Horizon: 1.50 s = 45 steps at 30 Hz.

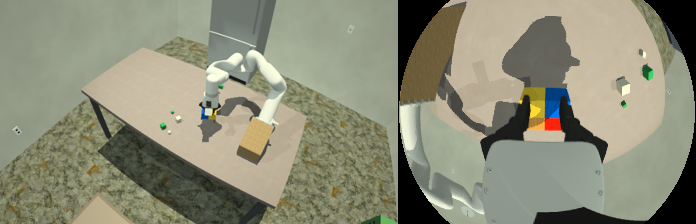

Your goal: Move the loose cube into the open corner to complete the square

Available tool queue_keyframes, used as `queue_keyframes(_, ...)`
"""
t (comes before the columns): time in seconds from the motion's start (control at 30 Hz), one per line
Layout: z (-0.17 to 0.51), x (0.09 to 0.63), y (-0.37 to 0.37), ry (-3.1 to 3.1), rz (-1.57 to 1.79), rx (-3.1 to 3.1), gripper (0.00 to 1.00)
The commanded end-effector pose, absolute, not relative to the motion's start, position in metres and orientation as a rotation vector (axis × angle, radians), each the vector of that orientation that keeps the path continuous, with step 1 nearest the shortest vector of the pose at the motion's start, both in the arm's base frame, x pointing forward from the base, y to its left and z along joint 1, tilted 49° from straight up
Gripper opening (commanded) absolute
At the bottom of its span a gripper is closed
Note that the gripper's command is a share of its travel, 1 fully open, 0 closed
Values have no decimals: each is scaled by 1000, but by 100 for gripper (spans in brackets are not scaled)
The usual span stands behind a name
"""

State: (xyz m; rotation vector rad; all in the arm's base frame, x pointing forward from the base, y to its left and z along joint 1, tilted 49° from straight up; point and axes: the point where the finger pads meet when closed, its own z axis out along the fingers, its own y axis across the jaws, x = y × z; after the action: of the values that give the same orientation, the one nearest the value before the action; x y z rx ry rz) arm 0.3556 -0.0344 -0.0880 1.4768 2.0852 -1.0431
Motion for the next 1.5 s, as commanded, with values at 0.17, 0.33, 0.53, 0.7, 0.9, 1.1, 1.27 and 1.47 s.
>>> queue_keyframes(0.17,-76,358,-20,2087,-1038,1475,49)
queue_keyframes(0.33,-75,359,-19,2087,-1038,1475,49)
queue_keyframes(0.53,-74,359,-18,2087,-1038,1475,49)
queue_keyframes(0.7,-74,359,-18,2087,-1038,1475,49)
queue_keyframes(0.9,-74,359,-18,2087,-1038,1475,49)
queue_keyframes(1.1,-71,358,-20,2137,-1054,1431,48)
queue_keyframes(1.27,-60,355,-27,2321,-1114,1244,48)
queue_keyframes(1.47,-46,350,-37,2543,-1183,961,48)
